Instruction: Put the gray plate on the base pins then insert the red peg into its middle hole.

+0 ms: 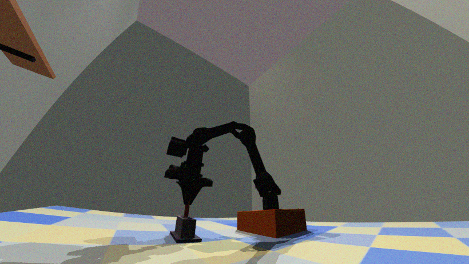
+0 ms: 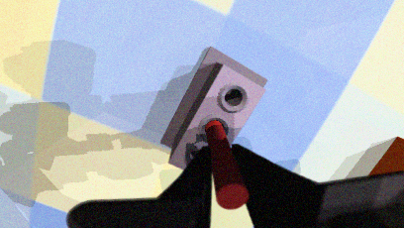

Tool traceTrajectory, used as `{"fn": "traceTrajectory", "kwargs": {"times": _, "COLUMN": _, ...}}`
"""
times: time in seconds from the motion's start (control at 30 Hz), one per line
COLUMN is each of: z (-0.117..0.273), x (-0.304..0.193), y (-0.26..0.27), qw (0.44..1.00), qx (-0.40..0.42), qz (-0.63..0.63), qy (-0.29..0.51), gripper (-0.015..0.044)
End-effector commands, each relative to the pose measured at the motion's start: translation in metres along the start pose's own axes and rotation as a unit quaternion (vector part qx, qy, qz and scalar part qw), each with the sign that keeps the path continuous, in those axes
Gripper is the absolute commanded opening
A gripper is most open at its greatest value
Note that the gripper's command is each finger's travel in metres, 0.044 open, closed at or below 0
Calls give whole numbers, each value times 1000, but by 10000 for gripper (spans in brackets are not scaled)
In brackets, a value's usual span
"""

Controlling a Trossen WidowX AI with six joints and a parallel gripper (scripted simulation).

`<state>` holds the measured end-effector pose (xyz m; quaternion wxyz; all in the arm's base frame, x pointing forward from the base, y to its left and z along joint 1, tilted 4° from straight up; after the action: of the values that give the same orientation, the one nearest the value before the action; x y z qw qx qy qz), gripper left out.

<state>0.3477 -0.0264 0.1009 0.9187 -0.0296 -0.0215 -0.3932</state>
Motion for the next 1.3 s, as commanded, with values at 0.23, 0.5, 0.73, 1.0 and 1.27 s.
{"fn": "traceTrajectory", "kwargs": {"times": 0.23, "z": 0, "x": 0, "y": 0, "qw": 1000, "qx": 0, "qz": 0, "qy": 0, "gripper": 0}}
{"fn": "traceTrajectory", "kwargs": {"times": 0.5, "z": 0, "x": 0, "y": 0, "qw": 1000, "qx": 0, "qz": 0, "qy": 0, "gripper": 150}}
{"fn": "traceTrajectory", "kwargs": {"times": 0.73, "z": 0, "x": 0, "y": 0, "qw": 1000, "qx": 0, "qz": 0, "qy": 0, "gripper": 150}}
{"fn": "traceTrajectory", "kwargs": {"times": 1.0, "z": 4, "x": 0, "y": 1, "qw": 1000, "qx": -3, "qz": 2, "qy": 1, "gripper": 150}}
{"fn": "traceTrajectory", "kwargs": {"times": 1.27, "z": 10, "x": -2, "y": 1, "qw": 1000, "qx": -3, "qz": 2, "qy": 1, "gripper": 150}}
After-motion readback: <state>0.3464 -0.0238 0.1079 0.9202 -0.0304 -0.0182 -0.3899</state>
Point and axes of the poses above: the point midway between the two fingers, 35 mm back from their tips, its own z axis back along the fingers, its own y axis across the jaws, x = y × z, the point moved 5 cm from there along z, back along the fingers, and after that the axes turned 11 degrees about z, right-handed, at the moved point
